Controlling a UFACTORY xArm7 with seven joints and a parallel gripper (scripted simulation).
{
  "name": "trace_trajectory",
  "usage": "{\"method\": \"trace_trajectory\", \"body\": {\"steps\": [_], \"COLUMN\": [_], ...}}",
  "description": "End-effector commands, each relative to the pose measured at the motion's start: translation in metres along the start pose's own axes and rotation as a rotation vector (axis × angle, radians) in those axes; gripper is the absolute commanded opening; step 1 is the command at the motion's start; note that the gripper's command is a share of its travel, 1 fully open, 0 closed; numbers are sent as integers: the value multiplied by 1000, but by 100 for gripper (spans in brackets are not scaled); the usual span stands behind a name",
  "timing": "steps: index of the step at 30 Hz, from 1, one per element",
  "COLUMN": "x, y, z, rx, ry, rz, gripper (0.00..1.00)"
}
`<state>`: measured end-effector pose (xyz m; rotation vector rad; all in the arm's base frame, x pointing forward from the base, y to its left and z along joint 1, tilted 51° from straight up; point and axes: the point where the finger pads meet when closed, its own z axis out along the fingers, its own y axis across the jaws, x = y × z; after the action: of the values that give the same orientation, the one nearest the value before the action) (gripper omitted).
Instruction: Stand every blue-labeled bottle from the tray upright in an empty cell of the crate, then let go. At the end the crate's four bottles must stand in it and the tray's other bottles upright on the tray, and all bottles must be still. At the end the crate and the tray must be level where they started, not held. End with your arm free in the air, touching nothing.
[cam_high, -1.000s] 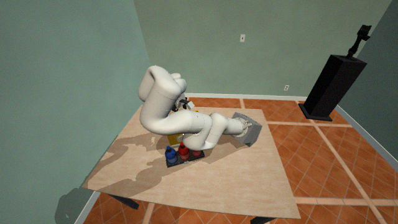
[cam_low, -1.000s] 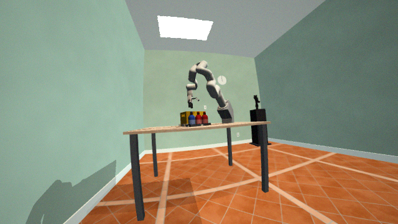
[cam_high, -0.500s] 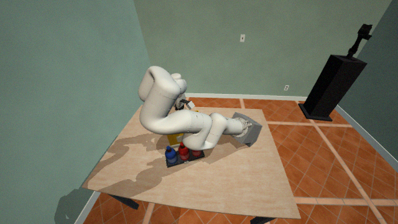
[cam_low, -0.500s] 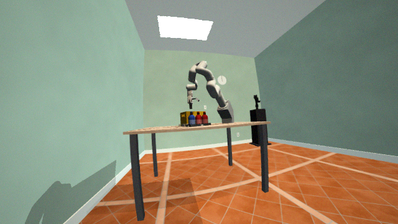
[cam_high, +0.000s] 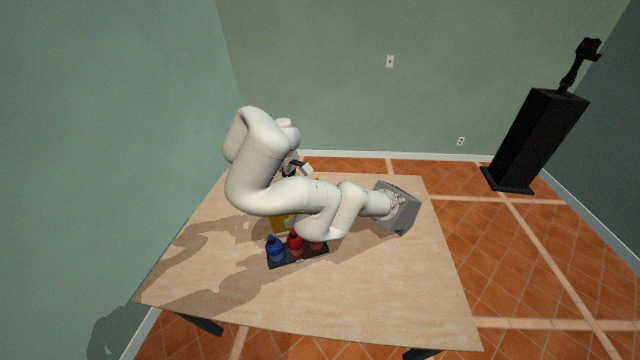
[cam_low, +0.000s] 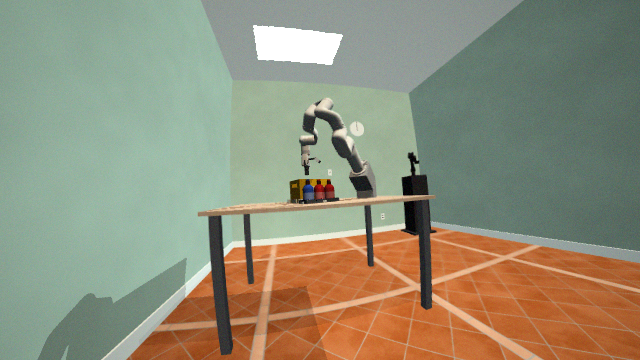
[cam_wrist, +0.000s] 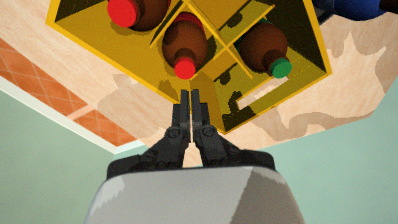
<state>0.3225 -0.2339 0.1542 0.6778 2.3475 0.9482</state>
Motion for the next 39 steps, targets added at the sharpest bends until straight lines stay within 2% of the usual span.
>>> {"method": "trace_trajectory", "body": {"steps": [1,8,10,12,15,21,23,24,30,31,34,39], "x": [-1,-1,-2,-4,-1,24,24,37,65,69,83,84], "y": [-1,0,8,32,84,145,145,174,222,231,259,262], "z": [-2,-2,-2,-2,-3,-1,-1,0,2,2,0,-1], "rx": [2,2,-2,-12,-33,-25,-25,-18,2,2,2,2], "ry": [-4,-4,-5,-7,-8,3,3,2,-4,-4,-4,-4], "rz": [0,0,-2,-7,-23,-58,-58,-61,-65,-65,-65,-65], "gripper": [0,0,0,0,0,0,0,0,0,65,65,65]}}
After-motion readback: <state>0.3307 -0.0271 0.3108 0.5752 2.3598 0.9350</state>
